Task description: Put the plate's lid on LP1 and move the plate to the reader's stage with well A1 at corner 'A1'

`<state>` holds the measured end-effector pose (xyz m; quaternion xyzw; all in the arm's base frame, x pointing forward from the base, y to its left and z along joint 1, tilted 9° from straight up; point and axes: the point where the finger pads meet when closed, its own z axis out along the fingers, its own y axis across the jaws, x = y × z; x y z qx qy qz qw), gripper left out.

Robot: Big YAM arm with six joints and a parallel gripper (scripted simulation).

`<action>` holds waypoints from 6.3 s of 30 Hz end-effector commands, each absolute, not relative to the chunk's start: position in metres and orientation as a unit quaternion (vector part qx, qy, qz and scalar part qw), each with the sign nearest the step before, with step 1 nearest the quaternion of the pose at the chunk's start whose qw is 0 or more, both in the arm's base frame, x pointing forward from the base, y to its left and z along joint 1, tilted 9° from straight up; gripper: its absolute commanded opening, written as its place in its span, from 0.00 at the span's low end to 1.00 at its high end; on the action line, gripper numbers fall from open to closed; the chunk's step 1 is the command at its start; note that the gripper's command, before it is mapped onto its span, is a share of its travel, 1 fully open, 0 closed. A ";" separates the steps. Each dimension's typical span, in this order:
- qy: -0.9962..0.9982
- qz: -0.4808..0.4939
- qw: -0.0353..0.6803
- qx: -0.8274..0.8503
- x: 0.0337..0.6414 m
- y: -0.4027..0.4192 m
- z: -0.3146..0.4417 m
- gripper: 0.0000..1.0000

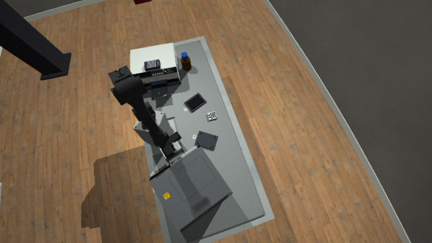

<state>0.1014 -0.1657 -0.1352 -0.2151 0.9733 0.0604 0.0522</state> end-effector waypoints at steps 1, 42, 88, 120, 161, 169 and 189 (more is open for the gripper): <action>0.974 0.054 0.052 -0.213 0.103 -0.169 -0.138 0.86; 0.972 0.052 0.054 -0.223 0.103 -0.167 -0.159 0.86; 0.972 0.054 0.054 -0.222 0.101 -0.164 -0.179 0.86; 0.974 0.056 0.054 -0.214 0.097 -0.162 -0.192 0.86; 0.973 0.046 0.057 -0.218 0.101 -0.167 -0.190 0.86; 0.973 0.043 0.057 -0.219 0.102 -0.169 -0.189 0.86; 0.972 0.050 0.056 -0.221 0.101 -0.163 -0.193 0.86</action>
